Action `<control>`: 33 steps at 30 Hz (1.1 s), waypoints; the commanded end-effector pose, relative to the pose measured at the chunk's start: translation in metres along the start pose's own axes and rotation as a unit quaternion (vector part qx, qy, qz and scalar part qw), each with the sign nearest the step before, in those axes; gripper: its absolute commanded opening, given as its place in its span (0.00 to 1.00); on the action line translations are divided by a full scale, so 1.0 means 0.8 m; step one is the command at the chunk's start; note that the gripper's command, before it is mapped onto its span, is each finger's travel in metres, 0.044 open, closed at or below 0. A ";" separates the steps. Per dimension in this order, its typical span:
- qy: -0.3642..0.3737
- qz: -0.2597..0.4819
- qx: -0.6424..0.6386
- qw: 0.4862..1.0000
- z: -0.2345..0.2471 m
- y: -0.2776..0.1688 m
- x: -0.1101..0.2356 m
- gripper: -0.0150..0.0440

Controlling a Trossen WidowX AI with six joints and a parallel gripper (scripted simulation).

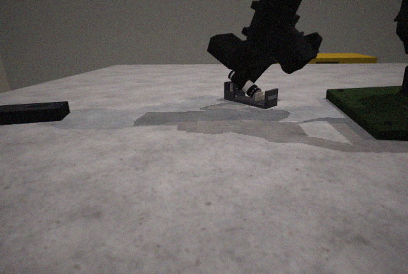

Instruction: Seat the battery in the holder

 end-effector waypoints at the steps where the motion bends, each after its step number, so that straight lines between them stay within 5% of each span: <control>1: -0.002 0.021 -0.006 1.000 0.000 0.003 0.001 0.38; 33: 0.008 0.024 -0.007 1.000 0.000 0.030 0.009 0.38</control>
Point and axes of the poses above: the point midway between the two fingers, 35 mm back from their tips, its own x axis back along the fingers, its own z axis across the jaws, y = z × x, the point moved 5 cm from there along x, back along the fingers, and after that the axes turned 3 degrees about -x, right-handed, at the moved point
